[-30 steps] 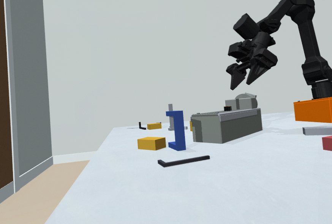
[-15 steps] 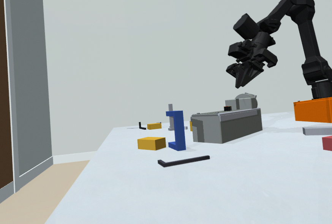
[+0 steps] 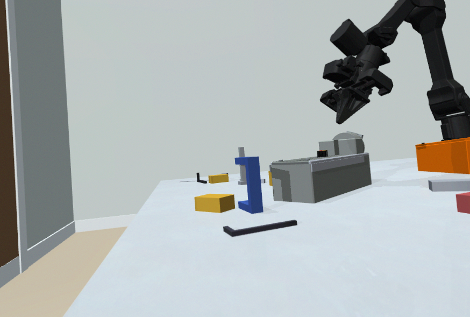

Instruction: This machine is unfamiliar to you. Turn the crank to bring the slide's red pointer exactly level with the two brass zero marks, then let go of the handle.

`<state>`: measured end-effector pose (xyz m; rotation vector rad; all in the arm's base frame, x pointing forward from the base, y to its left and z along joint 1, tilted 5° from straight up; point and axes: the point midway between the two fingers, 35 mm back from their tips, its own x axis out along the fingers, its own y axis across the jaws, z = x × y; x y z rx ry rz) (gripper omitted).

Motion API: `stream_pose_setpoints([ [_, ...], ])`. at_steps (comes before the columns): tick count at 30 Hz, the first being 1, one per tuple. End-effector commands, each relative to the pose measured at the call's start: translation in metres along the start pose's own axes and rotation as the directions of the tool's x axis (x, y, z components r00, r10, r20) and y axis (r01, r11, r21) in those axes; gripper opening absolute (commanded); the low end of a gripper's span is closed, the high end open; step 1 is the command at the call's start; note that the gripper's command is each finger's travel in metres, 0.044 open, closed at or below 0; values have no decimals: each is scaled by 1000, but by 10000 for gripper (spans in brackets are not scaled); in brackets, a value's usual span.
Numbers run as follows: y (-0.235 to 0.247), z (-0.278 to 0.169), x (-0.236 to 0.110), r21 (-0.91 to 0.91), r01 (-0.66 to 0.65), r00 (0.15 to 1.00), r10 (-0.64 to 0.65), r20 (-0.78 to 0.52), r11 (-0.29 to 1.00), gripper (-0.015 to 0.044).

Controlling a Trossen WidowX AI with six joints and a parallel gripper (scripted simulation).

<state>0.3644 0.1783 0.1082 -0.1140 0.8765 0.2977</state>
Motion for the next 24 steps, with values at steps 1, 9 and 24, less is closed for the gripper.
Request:
stream_pose_setpoints([
  [1,0,0,0,0,0,1000,0,0,1000,0],
  [9,0,0,0,0,0,1000,0,0,1000,131],
  [24,0,0,0,0,0,1000,0,0,1000,387],
])
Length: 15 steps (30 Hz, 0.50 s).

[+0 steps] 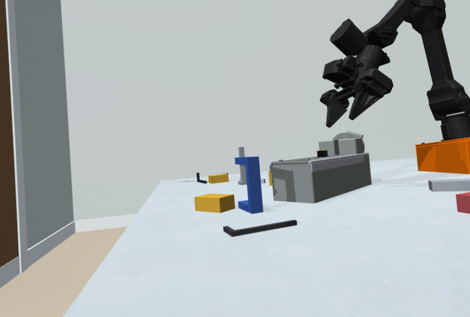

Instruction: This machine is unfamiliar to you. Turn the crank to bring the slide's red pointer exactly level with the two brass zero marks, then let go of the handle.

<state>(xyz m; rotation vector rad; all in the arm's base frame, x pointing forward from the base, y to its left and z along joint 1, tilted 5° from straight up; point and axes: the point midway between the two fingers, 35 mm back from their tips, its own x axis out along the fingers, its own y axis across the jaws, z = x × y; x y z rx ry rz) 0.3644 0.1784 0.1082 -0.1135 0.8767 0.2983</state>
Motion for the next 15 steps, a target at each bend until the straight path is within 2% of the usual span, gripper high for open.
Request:
stream_pose_setpoints([
  [1,0,0,0,0,1,1000,-1,0,1000,361],
  [15,0,0,0,0,1,1000,-1,0,1000,0],
])
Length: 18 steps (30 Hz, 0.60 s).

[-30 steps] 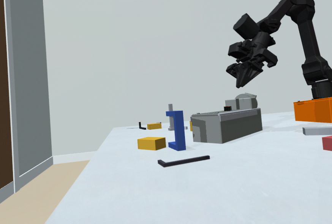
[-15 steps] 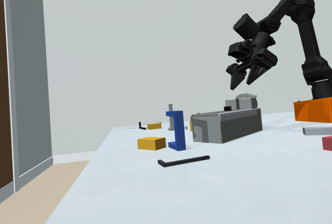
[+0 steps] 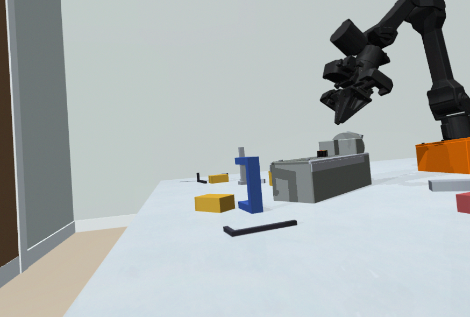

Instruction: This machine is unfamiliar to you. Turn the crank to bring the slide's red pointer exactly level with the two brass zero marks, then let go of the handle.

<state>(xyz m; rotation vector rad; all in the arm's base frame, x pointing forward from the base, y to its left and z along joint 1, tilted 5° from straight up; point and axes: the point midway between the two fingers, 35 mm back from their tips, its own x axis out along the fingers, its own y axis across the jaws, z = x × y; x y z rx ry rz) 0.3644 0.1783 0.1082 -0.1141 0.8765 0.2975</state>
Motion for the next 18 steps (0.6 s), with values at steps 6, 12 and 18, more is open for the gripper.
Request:
stream_pose_setpoints([
  [6,0,0,0,0,0,1000,0,0,1000,0],
  [12,0,0,0,0,-1,1000,1,0,1000,0],
  [18,0,0,0,0,-1,1000,1,0,1000,26],
])
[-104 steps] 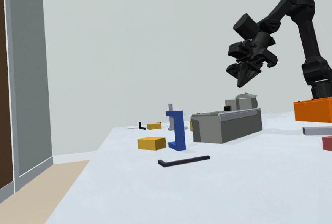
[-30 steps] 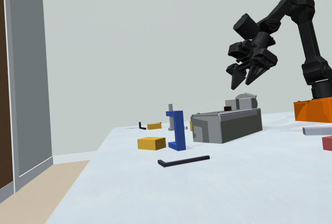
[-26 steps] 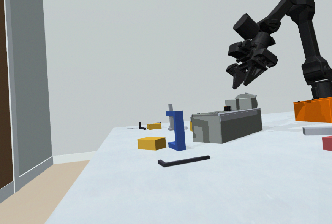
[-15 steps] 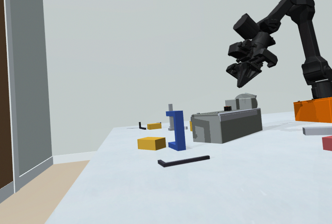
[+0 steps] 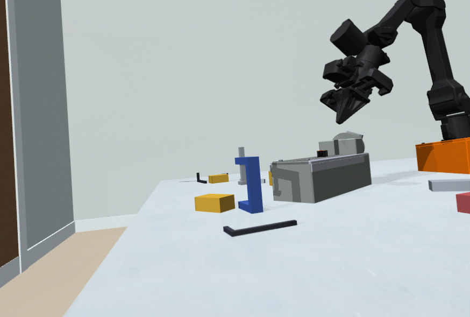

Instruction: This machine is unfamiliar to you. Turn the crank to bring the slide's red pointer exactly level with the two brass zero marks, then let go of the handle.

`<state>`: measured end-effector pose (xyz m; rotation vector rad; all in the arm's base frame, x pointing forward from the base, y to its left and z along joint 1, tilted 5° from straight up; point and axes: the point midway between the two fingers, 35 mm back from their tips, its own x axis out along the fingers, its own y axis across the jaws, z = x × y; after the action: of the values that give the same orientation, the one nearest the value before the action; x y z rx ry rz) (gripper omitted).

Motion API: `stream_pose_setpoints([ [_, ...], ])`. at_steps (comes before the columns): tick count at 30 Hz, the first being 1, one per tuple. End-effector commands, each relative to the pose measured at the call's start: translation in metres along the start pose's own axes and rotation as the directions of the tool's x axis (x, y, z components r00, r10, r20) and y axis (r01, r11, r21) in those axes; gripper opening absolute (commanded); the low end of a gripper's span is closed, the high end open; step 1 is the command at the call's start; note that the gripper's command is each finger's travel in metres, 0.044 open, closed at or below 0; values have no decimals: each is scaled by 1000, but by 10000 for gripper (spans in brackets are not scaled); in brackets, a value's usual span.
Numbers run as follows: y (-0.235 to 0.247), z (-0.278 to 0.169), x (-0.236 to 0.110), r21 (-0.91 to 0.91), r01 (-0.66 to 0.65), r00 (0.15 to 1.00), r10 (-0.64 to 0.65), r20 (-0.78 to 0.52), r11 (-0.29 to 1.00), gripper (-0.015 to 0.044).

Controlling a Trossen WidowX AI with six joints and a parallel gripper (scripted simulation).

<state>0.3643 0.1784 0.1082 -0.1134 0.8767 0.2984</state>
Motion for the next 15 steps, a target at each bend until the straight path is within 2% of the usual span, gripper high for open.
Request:
stream_pose_setpoints([
  [1,0,0,0,0,0,1000,0,0,1000,53],
  [15,0,0,0,0,0,1000,0,0,1000,420],
])
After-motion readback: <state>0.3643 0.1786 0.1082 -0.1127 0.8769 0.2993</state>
